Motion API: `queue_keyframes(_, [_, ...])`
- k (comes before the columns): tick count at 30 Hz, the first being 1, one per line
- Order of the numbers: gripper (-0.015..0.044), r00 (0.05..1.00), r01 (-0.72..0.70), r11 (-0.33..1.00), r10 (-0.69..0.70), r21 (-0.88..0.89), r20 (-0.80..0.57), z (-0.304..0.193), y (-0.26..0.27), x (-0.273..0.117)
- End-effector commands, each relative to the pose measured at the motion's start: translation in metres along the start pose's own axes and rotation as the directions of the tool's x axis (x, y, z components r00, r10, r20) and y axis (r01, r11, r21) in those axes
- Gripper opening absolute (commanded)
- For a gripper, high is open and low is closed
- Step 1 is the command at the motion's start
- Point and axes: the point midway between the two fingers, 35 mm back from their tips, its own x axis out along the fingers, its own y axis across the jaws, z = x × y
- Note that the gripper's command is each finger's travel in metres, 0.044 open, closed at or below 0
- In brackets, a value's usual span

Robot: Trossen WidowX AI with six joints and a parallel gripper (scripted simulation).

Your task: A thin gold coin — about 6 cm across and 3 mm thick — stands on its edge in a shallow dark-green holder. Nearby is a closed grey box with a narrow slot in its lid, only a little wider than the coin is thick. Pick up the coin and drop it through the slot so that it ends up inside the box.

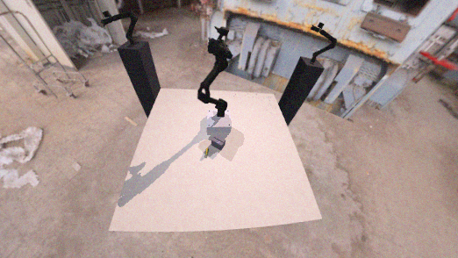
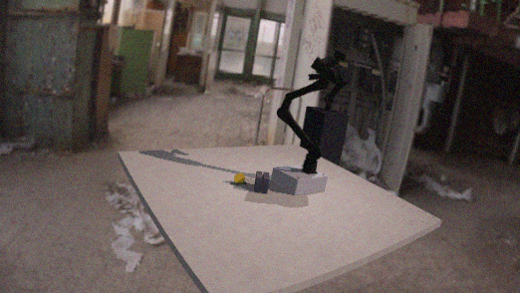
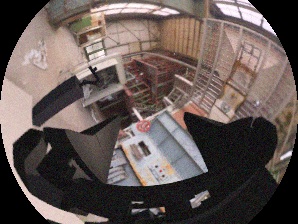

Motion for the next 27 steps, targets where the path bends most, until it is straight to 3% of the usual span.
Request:
queue_keyframes(1, [0.0374,1.000,0.004,1.000,-0.004,0.002,-0.007,-0.002,-0.001,0.000])
queue_keyframes(9, [0.0164,0.930,0.193,0.980,-0.165,0.054,-0.327,-0.095,-0.036,-0.022])
queue_keyframes(17, [0.0161,0.699,0.444,0.895,-0.320,0.039,-0.639,-0.179,-0.076,-0.091])
queue_keyframes(27, [0.0161,0.232,0.716,0.681,-0.438,-0.153,-0.868,-0.238,-0.110,-0.232])
